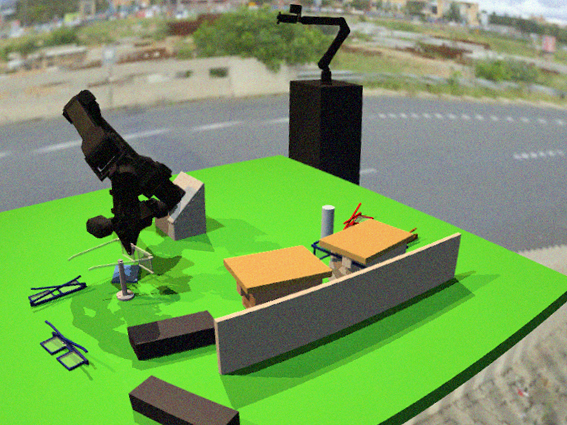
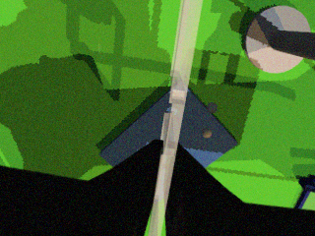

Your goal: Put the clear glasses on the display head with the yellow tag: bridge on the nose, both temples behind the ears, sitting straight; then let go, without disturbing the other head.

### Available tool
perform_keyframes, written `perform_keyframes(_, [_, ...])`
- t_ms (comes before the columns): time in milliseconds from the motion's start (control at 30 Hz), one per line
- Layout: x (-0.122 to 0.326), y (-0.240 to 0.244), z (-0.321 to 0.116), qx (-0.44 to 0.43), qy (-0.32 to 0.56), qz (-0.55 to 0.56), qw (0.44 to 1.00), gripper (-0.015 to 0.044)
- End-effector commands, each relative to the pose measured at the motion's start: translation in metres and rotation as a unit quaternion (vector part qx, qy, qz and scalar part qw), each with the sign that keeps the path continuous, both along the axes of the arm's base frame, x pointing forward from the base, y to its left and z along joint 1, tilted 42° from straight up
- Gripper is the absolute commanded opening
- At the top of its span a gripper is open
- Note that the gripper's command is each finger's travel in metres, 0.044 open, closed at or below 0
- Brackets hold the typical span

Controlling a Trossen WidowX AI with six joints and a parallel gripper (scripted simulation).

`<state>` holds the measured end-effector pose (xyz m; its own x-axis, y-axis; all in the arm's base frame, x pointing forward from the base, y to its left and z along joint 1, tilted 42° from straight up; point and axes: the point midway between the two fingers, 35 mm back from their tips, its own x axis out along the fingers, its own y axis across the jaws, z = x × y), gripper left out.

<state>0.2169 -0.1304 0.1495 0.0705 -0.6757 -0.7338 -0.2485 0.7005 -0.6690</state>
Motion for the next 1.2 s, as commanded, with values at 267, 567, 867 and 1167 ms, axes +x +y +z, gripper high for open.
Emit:
perform_keyframes(267, [-0.01,0.002,-0.003,0.002,0.001,-0.002,1.0,0.0])
perform_keyframes(567, [-0.015,0.002,-0.003,0.002,0.001,-0.002,1.0,0.0])
perform_keyframes(867, [-0.02,0.002,-0.004,0.002,0.001,-0.002,1.0,0.0])
perform_keyframes(1167, [-0.024,0.001,-0.004,0.002,0.001,-0.002,1.0,0.0])
